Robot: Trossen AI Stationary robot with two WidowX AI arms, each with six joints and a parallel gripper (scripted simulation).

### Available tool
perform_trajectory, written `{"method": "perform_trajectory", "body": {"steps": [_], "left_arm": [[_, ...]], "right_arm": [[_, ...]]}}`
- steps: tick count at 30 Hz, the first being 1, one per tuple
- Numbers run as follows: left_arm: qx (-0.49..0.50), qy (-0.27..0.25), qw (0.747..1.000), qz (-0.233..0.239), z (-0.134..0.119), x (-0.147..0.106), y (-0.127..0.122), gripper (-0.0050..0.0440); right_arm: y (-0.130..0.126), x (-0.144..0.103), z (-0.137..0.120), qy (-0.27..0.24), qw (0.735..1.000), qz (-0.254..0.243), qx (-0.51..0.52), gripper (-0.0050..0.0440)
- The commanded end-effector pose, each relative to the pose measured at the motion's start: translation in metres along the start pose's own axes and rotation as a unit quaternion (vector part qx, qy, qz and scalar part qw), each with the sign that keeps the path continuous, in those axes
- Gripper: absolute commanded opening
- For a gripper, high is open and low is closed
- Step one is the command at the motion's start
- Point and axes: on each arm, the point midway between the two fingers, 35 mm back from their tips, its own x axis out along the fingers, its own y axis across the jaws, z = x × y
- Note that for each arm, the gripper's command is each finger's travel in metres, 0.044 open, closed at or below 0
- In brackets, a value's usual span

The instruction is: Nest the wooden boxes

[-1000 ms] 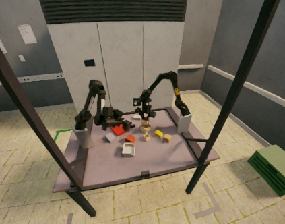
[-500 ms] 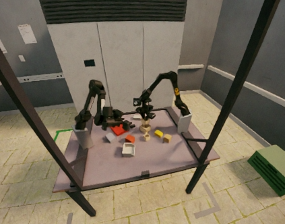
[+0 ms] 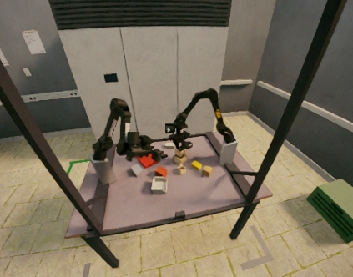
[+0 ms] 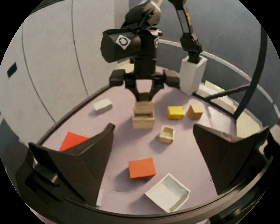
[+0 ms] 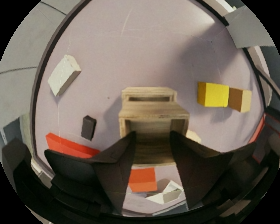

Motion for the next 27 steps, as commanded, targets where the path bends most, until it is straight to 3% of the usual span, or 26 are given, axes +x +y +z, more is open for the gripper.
{"method": "perform_trajectory", "body": {"steps": [1,27], "left_arm": [[0.000,0.000,1.000,0.000,0.000,-0.001,-0.001,0.0400],[0.000,0.000,1.000,0.000,0.000,-0.001,-0.001,0.0400]], "right_arm": [[0.001,0.006,0.000,0.002,1.000,0.001,0.000,0.0236],[0.001,0.020,0.001,0.002,1.000,0.002,0.000,0.0236]]}}
